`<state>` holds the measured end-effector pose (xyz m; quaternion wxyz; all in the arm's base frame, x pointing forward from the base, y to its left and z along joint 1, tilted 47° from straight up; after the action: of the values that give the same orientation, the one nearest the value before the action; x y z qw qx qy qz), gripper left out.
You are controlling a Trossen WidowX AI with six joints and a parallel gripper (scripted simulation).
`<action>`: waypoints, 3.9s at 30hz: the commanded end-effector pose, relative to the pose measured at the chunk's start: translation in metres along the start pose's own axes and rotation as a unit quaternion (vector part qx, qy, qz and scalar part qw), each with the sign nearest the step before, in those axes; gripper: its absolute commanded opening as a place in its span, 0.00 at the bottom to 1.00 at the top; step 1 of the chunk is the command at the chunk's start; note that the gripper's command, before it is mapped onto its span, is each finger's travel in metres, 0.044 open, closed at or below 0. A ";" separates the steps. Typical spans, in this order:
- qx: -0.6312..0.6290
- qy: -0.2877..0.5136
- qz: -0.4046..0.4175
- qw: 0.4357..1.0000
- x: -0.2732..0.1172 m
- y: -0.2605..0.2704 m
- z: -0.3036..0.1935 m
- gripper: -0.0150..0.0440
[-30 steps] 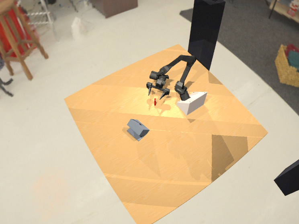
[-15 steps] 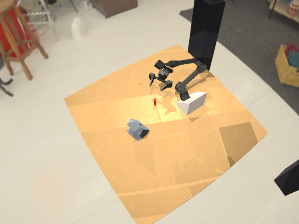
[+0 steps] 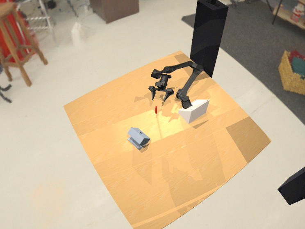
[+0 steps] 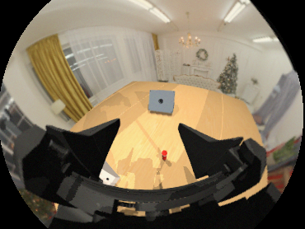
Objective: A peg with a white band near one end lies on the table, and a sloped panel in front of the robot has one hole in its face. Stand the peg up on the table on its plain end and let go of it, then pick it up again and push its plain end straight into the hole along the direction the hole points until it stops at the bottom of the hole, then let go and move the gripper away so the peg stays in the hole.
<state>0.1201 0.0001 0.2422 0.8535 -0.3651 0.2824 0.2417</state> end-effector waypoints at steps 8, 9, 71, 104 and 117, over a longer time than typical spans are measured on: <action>0.079 0.157 0.060 0.983 0.019 -0.007 0.003 1.00; 0.083 0.173 0.063 0.979 0.021 -0.008 0.003 1.00; 0.010 0.554 -0.101 0.827 0.101 -0.014 0.020 1.00; 0.011 0.554 -0.101 0.827 0.117 -0.021 -0.022 0.96; 0.011 0.554 -0.101 0.827 0.117 -0.021 -0.022 0.38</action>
<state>0.2112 -0.0060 0.1626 0.5777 -0.4558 0.6709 -0.0914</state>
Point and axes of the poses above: the point midway between the two fingers, 35 mm back from their tips, its own x axis out along the fingers, its own y axis across the jaws, z = x × y, the point moved 9 cm from there along -x, back along the fingers, and after that the axes turned 7 degrees about -x, right-handed, at the moved point
